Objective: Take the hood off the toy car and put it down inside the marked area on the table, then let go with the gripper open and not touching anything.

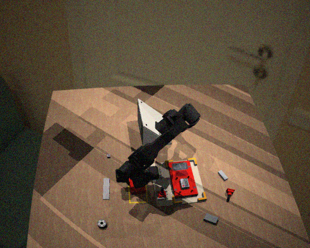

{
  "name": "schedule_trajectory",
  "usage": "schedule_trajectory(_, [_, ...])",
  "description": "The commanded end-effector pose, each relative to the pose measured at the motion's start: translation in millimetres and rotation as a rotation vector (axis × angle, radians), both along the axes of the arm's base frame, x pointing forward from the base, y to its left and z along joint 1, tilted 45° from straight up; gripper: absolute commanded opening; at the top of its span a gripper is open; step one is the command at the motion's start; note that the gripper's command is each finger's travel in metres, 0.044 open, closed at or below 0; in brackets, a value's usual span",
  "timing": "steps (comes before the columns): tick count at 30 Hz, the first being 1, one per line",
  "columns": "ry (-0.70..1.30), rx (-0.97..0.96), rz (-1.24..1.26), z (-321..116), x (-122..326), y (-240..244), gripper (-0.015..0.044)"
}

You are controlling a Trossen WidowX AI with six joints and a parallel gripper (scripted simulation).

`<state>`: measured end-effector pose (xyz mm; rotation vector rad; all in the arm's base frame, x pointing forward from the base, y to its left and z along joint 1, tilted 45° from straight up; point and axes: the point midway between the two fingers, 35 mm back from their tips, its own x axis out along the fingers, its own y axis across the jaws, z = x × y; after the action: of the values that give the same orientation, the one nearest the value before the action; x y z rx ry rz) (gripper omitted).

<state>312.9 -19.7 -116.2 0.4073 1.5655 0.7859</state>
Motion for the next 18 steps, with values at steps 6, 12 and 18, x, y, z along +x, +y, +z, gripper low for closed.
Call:
schedule_trajectory(6, [0.000,0.000,0.000,-1.6,-0.5,1.6,0.0026])
schedule_trajectory(12, [0.000,0.000,0.000,-1.6,-0.5,1.6,0.0184])
schedule_trajectory(18, [0.000,0.000,0.000,-1.6,-0.5,1.6,0.0341])
